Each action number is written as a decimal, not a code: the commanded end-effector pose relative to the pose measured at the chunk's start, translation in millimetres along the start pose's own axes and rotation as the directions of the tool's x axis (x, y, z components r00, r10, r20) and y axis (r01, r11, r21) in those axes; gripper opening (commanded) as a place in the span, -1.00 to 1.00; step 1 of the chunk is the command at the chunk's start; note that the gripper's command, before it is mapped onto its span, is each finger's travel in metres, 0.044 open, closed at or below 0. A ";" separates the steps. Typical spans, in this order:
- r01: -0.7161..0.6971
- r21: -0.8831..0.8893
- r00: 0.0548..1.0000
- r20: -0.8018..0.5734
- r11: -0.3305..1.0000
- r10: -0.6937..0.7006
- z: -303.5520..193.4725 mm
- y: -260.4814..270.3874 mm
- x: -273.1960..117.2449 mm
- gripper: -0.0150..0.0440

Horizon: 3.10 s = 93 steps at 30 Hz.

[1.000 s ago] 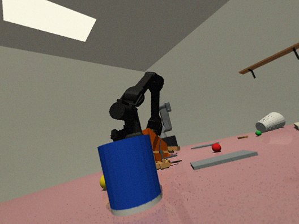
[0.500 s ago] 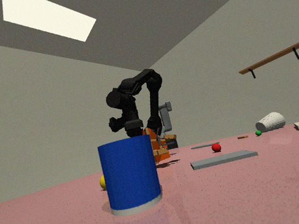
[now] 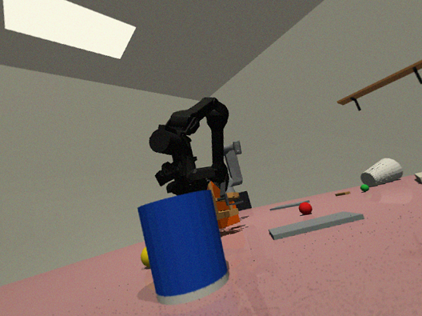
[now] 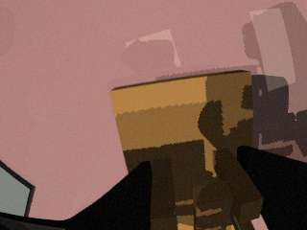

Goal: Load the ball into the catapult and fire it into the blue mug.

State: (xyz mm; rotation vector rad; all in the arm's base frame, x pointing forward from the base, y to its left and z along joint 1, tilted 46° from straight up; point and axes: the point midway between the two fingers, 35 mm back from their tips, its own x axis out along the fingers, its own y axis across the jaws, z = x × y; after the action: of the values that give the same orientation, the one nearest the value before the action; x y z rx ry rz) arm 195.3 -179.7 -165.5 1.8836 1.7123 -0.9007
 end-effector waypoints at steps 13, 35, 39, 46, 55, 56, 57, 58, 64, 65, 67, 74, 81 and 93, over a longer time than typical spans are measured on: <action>-0.015 -0.210 1.000 0.008 0.978 0.017 2.3 20.7 -4.8 -0.49; -0.015 -0.210 1.000 0.007 0.978 0.017 2.6 22.5 28.8 -0.49; -0.016 -0.210 1.000 0.006 0.977 0.017 2.4 22.5 35.4 -0.49; -0.008 -0.214 1.000 0.007 0.977 0.010 3.0 21.8 40.9 -0.49; -0.008 -0.214 1.000 0.007 0.977 0.010 3.0 21.8 40.9 -0.14; -0.008 -0.214 1.000 0.007 0.977 0.010 3.0 21.8 40.9 -0.05; -0.008 -0.214 1.000 0.007 0.977 0.010 3.0 21.8 40.9 0.04; -0.008 -0.214 1.000 0.007 0.977 0.010 3.0 21.8 40.9 0.13; -0.008 -0.214 1.000 0.007 0.977 0.010 3.0 21.8 40.9 0.67; -0.008 -0.214 1.000 0.007 0.977 0.010 3.0 21.8 40.9 0.75; -0.008 -0.214 1.000 0.008 0.977 0.010 3.9 22.9 30.6 0.93; -0.005 -0.211 1.000 0.012 0.977 0.007 3.3 19.3 -59.3 1.00; -0.017 -0.209 1.000 0.018 0.978 0.021 5.4 22.3 -48.2 1.00; -0.014 -0.213 1.000 0.008 0.977 0.016 2.3 18.9 -7.8 1.00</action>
State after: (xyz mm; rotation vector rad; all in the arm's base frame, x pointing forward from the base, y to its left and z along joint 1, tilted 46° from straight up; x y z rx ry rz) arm 214.7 -198.8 -156.7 1.7377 1.7070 -0.6887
